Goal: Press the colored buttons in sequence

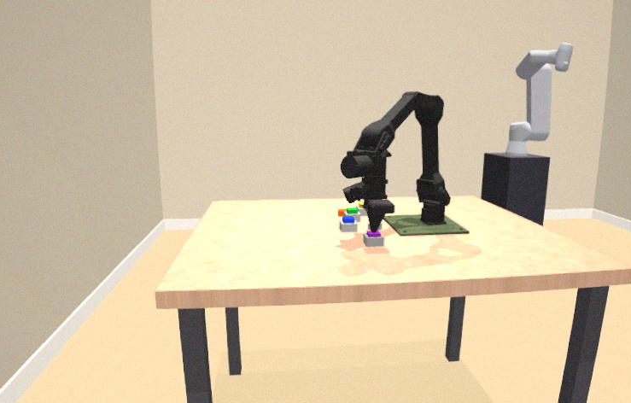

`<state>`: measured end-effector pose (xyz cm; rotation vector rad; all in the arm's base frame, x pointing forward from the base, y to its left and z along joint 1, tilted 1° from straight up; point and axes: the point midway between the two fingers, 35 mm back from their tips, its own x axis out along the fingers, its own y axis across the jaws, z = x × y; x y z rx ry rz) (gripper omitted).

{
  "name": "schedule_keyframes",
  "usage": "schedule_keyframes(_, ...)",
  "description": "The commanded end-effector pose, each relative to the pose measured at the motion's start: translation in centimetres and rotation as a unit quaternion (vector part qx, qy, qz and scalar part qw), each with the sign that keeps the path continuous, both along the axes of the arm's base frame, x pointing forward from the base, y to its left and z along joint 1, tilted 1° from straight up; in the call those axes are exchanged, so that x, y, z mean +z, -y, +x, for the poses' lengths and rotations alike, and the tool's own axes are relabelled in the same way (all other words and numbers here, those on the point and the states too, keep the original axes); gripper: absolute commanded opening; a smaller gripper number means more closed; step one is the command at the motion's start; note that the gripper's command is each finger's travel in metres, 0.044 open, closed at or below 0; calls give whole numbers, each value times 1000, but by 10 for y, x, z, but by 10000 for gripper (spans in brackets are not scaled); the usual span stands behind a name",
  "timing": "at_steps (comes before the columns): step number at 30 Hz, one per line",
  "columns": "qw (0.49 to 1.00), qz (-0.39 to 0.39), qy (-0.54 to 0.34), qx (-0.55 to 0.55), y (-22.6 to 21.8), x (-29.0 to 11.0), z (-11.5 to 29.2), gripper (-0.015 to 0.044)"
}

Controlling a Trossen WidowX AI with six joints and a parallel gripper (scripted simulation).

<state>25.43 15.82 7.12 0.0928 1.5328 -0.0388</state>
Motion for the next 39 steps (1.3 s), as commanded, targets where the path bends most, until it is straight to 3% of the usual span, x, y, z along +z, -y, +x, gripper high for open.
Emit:
schedule_keyframes(1,1000,-2,0,-2,1,18,-1,20)
schedule_keyframes(7,1000,-3,-2,-3,2,32,-2,20)
schedule_keyframes(13,1000,-3,-2,-3,3,89,-4,20)
schedule_keyframes(20,1000,-3,-2,-3,12,91,0,20)
schedule_keyframes(29,1000,-10,-1,-3,132,90,24,20)
schedule_keyframes(39,1000,-16,-3,-3,260,87,-10,20)
